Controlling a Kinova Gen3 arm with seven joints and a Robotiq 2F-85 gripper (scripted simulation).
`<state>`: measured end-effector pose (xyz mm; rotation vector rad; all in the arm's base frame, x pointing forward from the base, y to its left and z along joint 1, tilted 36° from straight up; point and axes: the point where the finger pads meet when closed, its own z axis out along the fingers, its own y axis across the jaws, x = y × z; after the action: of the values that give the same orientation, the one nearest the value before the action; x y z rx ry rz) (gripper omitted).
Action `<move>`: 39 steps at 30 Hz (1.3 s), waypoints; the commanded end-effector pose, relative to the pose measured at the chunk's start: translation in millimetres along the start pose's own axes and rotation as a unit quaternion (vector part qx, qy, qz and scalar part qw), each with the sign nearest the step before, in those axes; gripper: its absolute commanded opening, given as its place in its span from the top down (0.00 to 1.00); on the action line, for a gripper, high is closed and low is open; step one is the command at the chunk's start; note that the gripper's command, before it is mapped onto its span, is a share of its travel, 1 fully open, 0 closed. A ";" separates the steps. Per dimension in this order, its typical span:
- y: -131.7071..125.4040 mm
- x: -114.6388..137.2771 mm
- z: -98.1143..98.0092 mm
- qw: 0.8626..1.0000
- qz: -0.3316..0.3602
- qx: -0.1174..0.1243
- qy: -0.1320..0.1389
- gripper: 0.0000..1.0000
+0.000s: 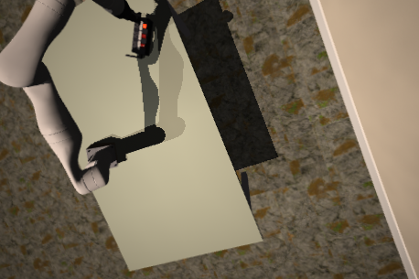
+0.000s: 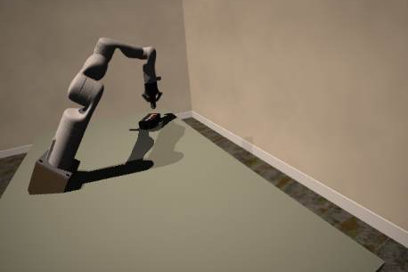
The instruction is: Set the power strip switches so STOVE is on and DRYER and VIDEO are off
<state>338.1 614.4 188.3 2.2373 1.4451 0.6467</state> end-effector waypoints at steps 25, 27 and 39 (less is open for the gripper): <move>-0.1 0.4 -65.5 1.000 0.000 0.000 0.001 0.00; -0.1 0.4 -76.3 1.000 0.000 0.000 0.001 0.00; -0.1 0.3 -99.8 1.000 0.000 0.000 0.001 0.00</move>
<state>281.3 622.0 266.9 2.2360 1.4447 0.6451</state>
